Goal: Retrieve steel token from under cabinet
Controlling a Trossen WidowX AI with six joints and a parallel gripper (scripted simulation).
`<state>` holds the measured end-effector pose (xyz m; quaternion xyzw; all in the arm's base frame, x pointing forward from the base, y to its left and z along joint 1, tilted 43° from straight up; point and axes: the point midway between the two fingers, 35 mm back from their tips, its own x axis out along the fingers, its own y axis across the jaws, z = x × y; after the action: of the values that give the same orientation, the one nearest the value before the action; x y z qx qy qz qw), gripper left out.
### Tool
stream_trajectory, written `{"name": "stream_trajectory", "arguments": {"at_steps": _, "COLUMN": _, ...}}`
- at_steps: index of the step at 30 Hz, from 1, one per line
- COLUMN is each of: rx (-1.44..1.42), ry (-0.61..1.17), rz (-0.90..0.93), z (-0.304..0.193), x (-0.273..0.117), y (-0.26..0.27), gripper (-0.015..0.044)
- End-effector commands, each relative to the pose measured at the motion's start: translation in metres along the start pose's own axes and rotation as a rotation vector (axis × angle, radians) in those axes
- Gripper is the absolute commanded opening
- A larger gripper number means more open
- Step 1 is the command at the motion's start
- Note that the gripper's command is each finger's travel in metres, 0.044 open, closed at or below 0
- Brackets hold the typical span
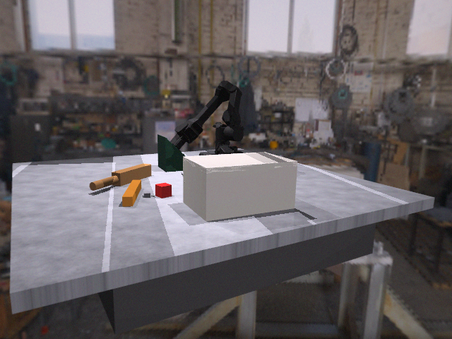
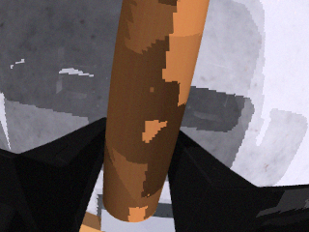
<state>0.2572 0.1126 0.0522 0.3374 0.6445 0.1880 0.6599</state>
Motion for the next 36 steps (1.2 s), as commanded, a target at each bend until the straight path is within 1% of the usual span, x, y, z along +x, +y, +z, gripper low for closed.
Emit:
{"name": "stream_trajectory", "arguments": {"at_steps": 1, "rx": 0.006, "ry": 0.004, "rz": -0.001, "z": -0.008, "x": 0.001, "y": 0.0, "gripper": 0.0}}
{"name": "stream_trajectory", "arguments": {"at_steps": 13, "rx": 0.007, "ry": 0.005, "rz": 0.0, "z": -0.021, "x": 0.001, "y": 0.001, "gripper": 0.0}}
{"name": "stream_trajectory", "arguments": {"at_steps": 26, "rx": 0.014, "ry": 0.003, "rz": 0.0, "z": -0.02, "x": -0.003, "y": 0.006, "gripper": 0.0}}
{"name": "stream_trajectory", "arguments": {"at_steps": 33, "rx": 0.006, "ry": 0.004, "rz": -0.001, "z": -0.018, "x": -0.001, "y": 0.004, "gripper": 0.0184}}
{"name": "stream_trajectory", "arguments": {"at_steps": 34, "rx": 0.006, "ry": 0.004, "rz": -0.001, "z": -0.018, "x": -0.001, "y": 0.004, "gripper": 0.02}}
{"name": "stream_trajectory", "arguments": {"at_steps": 36, "rx": 0.006, "ry": 0.004, "rz": -0.001, "z": -0.018, "x": -0.001, "y": 0.004, "gripper": 0.02}}
